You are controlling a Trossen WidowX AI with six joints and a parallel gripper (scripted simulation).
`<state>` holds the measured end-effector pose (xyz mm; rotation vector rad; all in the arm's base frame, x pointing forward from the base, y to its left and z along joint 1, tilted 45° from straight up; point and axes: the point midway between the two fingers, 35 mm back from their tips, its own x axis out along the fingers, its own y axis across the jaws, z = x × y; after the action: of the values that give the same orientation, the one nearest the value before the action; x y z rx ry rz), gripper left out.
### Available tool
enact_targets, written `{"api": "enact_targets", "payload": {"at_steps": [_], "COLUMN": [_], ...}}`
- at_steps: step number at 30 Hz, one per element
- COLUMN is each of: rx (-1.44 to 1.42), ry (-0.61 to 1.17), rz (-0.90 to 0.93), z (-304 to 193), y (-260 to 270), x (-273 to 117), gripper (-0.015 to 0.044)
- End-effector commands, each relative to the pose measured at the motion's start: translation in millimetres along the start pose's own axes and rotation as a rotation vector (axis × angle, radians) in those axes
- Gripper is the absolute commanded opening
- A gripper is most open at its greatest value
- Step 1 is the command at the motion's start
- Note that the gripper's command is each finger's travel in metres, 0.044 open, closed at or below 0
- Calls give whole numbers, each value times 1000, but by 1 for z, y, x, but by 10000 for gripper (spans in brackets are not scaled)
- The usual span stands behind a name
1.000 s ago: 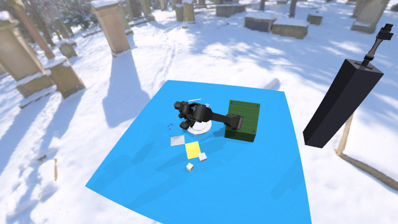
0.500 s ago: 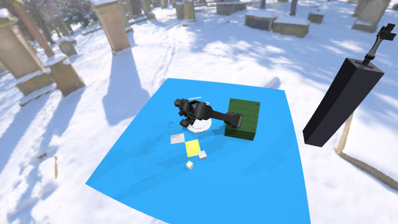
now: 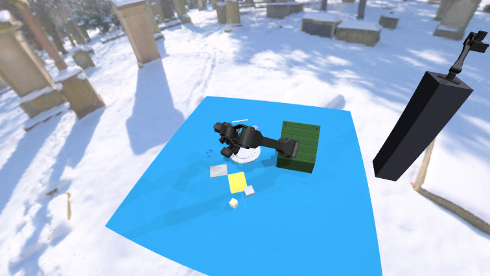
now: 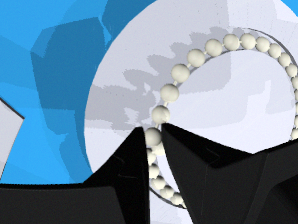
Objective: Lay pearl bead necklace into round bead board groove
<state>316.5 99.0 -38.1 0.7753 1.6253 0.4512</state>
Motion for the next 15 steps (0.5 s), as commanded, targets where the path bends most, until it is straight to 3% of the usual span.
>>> {"api": "enact_targets", "payload": {"at_steps": [1, 4, 15], "rx": [2, 2, -4], "ry": [-1, 0, -4], "rz": [7, 7, 1], "z": [0, 0, 1], "y": [2, 2, 1], "x": [4, 7, 3], "gripper": [0, 0, 289]}}
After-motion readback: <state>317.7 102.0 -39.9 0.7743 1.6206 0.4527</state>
